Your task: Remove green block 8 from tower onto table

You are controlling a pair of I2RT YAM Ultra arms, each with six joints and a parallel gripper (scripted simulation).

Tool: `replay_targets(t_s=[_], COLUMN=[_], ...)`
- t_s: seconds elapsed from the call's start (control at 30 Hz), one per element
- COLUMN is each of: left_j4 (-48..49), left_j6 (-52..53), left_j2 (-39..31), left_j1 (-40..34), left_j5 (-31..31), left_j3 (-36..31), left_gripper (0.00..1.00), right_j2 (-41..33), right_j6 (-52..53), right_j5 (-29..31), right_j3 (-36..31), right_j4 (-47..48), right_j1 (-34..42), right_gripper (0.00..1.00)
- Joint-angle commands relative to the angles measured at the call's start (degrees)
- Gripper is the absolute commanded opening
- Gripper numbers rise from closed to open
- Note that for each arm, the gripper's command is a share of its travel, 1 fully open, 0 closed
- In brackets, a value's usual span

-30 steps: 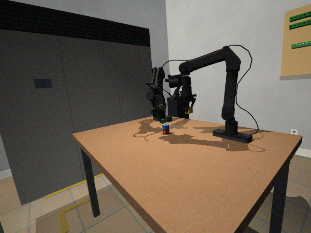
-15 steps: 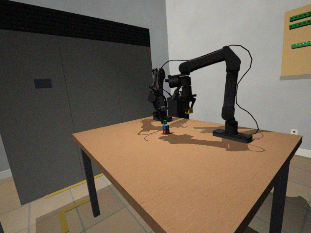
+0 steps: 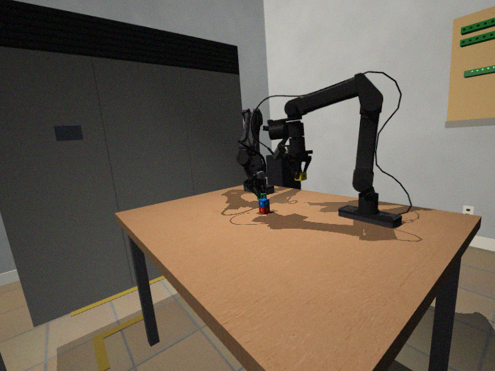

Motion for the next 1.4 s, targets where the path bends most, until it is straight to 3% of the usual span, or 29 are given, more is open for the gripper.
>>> replay_targets(t_s=[0.0, 1.37], left_j4=[0.0, 0.0], left_j6=[-0.1, -0.1], left_j2=[-1.3, -1.3], left_j1=[0.0, 0.0], left_j5=[0.0, 0.0], left_j3=[0.8, 0.8], left_gripper=[0.27, 0.27], right_j2=[0.4, 4.5], right_j6=[-0.2, -0.8], right_j5=[-0.3, -0.9], right_j3=[-0.5, -4.0], right_j4=[1.9, 9.4], right_j1=[0.1, -0.6], right_gripper=[0.27, 0.27])
